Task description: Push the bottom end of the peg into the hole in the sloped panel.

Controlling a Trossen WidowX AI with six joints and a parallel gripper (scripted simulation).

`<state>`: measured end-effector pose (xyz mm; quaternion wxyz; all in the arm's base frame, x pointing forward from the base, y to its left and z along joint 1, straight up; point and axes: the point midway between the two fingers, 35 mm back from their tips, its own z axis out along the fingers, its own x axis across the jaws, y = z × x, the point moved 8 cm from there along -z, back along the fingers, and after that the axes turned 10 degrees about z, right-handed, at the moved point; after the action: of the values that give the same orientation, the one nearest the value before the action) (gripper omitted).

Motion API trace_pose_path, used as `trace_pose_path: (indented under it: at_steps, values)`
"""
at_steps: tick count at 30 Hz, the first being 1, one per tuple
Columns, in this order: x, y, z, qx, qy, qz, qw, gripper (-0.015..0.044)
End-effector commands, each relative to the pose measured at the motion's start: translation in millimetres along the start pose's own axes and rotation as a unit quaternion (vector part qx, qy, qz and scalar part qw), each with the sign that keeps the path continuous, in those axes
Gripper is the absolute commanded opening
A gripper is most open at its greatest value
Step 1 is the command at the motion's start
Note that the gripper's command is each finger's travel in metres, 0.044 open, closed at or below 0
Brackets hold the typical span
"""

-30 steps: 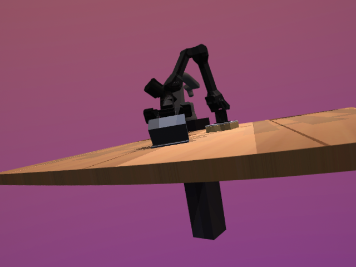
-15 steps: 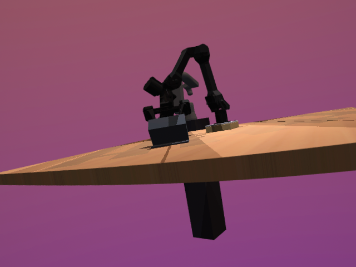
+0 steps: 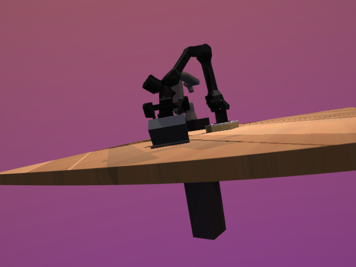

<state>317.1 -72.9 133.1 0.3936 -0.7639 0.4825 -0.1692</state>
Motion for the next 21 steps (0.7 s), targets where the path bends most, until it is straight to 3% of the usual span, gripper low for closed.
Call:
trace_pose_path:
  at_steps: [1, 21]
  values:
    - [1, -1, -8, 0.002, 0.0, -0.003, 1.0, 0.044]
    - [2, 2, -46, 0.002, 0.001, -0.001, 1.0, 0.044]
